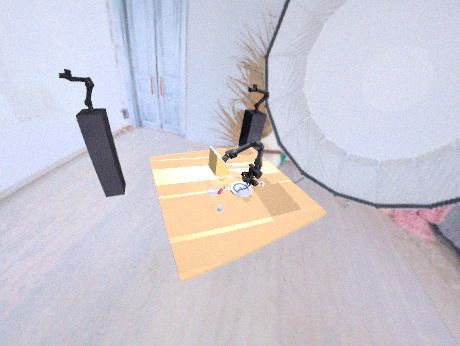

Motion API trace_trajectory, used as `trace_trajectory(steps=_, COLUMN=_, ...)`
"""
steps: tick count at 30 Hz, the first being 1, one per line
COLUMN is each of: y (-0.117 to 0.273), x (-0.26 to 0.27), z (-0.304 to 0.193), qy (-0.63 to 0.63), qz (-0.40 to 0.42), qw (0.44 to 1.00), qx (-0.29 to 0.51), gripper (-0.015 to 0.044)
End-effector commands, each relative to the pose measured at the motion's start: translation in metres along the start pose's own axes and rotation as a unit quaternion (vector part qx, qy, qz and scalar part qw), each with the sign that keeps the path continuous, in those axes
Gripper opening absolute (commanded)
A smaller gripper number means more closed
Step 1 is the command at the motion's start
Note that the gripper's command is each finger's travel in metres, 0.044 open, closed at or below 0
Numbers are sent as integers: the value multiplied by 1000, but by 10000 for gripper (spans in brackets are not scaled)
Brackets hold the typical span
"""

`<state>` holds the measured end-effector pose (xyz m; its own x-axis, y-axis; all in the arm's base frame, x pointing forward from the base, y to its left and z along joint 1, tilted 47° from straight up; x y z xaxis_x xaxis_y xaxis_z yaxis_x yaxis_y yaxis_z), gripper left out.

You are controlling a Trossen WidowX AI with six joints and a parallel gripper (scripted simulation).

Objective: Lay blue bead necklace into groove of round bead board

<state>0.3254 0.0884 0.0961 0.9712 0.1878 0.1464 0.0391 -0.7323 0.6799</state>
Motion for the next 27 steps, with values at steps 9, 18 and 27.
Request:
trace_trajectory(steps=9, y=-15, x=0, z=0, qy=-1, qz=0, qw=1000, qx=0, gripper=120)
trace_trajectory(steps=18, y=-30, x=-1, z=0, qy=-3, qz=-2, qw=1000, qx=0, gripper=120)
trace_trajectory(steps=27, y=-29, x=-1, z=-1, qy=0, qz=-1, qw=1000, qx=2, gripper=0)
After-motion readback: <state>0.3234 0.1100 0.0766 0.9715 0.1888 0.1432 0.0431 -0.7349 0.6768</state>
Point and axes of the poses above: the point midway between the two fingers, 35 mm back from their tips, its own y axis back along the fingers, its own x axis across the jaws, z = x × y, the point moved 7 cm from there along y, back along the fingers, and after that the axes turned 2 degrees about y, right-handed, at the moved point
